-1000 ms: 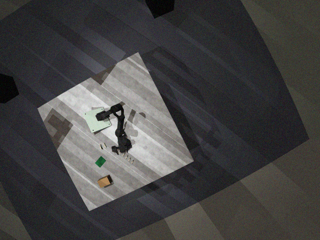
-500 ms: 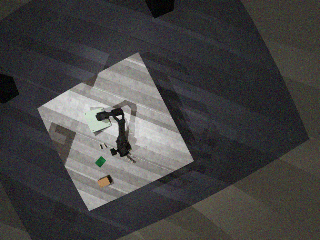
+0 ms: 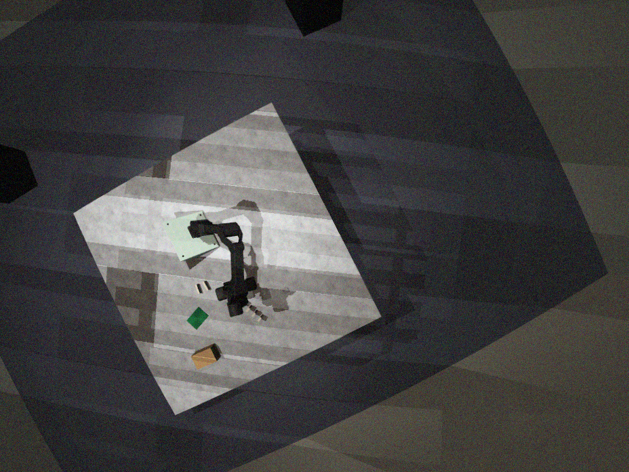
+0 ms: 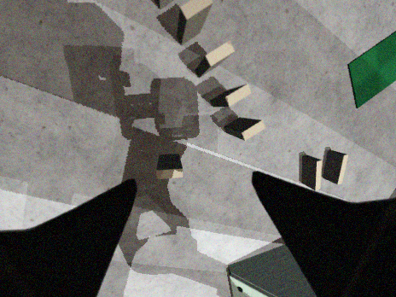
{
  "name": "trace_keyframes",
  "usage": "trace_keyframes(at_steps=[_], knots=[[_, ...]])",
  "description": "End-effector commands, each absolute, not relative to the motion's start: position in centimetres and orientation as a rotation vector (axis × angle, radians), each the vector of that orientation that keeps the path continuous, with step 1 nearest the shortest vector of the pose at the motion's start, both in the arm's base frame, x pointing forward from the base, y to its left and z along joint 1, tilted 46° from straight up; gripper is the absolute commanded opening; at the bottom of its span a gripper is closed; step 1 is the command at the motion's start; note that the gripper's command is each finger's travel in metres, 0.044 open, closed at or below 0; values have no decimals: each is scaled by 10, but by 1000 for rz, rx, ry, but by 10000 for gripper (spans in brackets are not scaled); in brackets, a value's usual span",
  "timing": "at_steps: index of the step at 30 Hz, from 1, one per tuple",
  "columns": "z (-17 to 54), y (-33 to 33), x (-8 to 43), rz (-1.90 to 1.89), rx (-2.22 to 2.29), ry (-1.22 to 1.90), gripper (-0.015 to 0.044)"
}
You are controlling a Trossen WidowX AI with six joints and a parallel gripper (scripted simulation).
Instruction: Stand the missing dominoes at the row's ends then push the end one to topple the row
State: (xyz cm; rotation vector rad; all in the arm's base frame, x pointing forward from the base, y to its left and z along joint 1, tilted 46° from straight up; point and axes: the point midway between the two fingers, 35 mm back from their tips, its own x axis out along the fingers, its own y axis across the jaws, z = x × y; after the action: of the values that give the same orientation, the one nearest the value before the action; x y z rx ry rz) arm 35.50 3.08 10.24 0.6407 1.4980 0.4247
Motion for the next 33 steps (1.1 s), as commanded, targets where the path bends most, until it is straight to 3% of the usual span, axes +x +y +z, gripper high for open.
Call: trace_keyframes(at_steps=[1,32,33], knots=[[127,28,350,503,758,1534,440],[72,86,350,507,761,1532,440],[72,86,350,507,761,1532,414]])
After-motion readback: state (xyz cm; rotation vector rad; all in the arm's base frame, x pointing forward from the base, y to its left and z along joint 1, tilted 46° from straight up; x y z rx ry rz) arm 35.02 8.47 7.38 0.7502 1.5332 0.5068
